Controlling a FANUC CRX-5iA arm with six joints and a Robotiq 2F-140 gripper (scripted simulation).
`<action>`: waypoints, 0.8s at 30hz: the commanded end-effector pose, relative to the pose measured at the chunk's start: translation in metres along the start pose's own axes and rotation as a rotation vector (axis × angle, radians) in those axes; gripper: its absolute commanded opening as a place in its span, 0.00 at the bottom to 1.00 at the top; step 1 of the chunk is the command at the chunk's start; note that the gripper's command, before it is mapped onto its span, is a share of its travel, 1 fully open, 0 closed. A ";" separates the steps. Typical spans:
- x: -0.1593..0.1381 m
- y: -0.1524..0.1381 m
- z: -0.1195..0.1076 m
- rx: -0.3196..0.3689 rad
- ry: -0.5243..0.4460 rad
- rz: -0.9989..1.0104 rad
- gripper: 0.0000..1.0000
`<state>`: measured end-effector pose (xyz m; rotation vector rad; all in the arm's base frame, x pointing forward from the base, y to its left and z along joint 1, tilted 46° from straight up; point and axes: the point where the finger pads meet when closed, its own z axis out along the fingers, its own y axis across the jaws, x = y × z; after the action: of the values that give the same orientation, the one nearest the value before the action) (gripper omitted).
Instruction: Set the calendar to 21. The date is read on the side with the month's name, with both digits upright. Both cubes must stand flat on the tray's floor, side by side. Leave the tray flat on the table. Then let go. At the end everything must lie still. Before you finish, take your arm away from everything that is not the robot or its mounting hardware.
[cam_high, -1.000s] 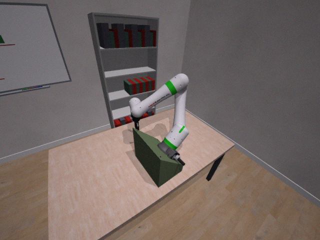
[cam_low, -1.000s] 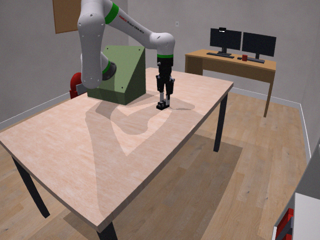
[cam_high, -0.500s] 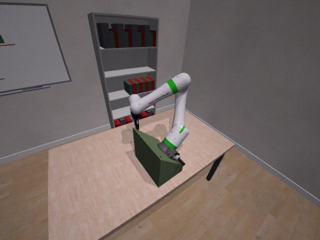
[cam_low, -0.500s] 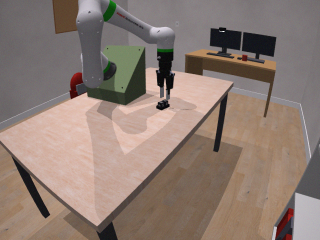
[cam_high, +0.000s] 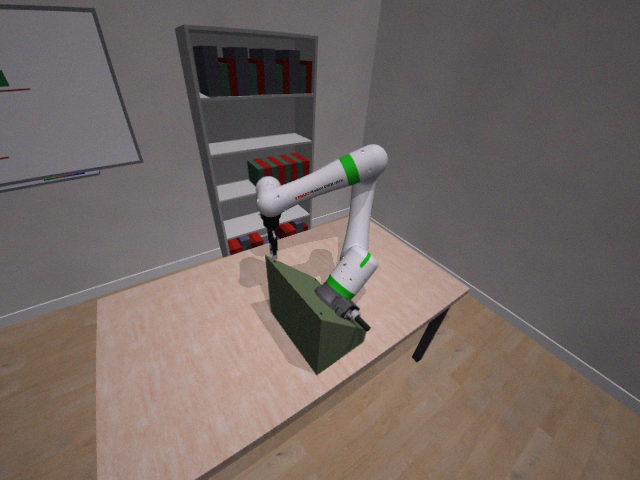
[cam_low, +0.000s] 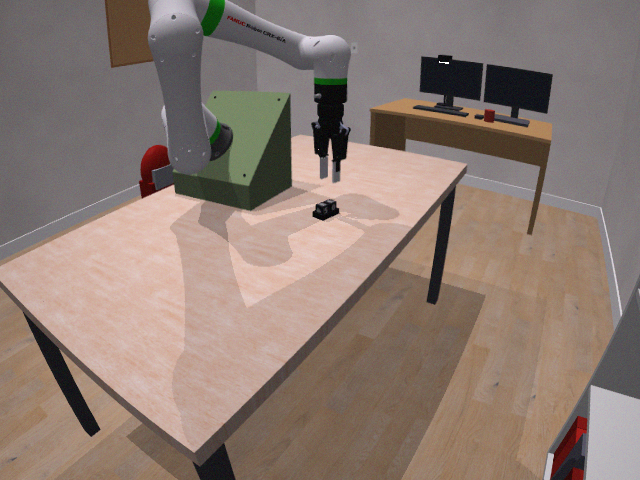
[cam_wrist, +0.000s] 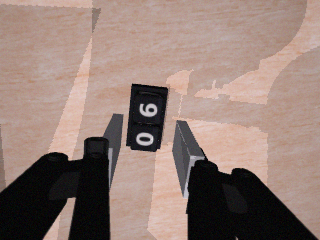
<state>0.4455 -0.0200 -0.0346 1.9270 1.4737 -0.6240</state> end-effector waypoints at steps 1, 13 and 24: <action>0.000 0.000 -0.001 0.000 0.000 0.000 0.28; 0.000 0.000 -0.001 0.000 0.000 0.000 1.00; 0.000 0.000 -0.002 0.000 0.000 0.000 1.00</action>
<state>0.4454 -0.0190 -0.0336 1.9270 1.4737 -0.6240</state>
